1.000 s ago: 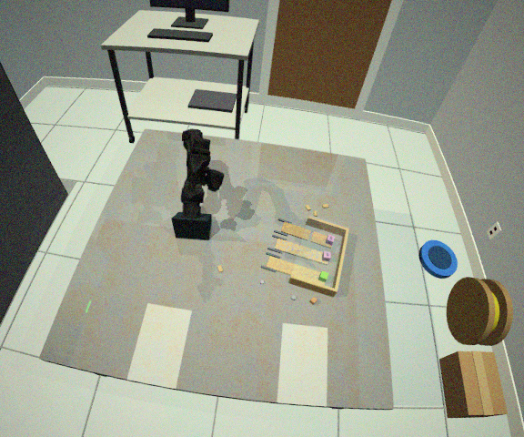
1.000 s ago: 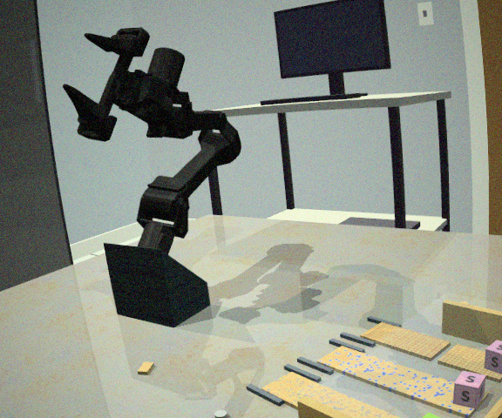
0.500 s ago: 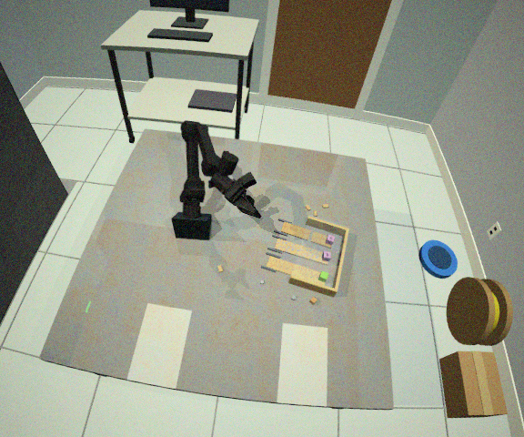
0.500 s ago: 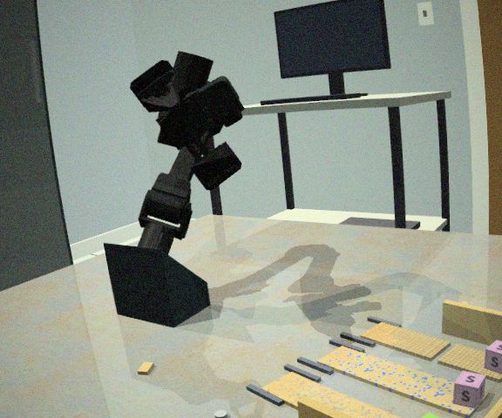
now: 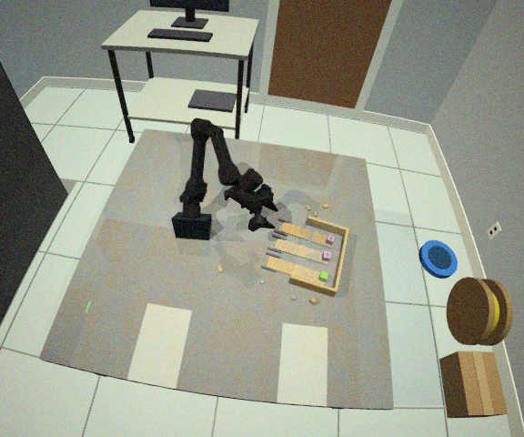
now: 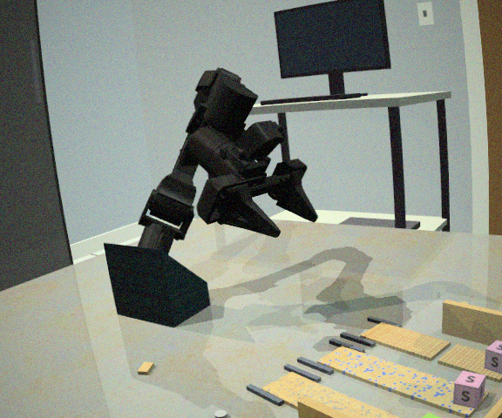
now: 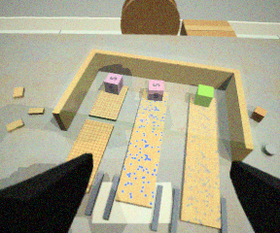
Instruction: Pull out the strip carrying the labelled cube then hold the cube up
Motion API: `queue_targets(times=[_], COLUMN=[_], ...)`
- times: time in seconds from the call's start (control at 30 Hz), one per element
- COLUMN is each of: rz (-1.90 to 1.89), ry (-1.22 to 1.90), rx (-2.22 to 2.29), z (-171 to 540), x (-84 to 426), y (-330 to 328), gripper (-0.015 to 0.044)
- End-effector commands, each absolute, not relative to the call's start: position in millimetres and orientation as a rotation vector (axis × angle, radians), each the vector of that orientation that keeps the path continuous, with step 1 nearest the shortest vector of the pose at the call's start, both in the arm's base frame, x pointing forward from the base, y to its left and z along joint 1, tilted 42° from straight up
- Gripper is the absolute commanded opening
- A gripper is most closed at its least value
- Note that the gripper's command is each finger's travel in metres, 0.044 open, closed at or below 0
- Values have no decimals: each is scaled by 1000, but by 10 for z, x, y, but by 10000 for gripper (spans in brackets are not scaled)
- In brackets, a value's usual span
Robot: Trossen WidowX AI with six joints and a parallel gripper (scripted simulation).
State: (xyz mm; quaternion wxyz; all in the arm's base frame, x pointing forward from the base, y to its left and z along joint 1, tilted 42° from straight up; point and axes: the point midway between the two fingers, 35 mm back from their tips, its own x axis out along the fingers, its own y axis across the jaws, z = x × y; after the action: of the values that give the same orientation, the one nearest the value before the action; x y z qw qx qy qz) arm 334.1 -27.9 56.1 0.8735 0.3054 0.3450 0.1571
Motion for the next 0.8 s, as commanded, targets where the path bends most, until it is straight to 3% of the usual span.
queue_targets(times=[0.0, 0.07, 0.57, 0.77], rz=[337, 337, 454, 521], ry=[720, 720, 1269, 1524], rx=[662, 662, 649, 606], z=[592, 592, 94, -100], x=[3368, 3368, 3934, 3968], y=[-266, -266, 190, 485], gripper=[400, 400, 6, 0])
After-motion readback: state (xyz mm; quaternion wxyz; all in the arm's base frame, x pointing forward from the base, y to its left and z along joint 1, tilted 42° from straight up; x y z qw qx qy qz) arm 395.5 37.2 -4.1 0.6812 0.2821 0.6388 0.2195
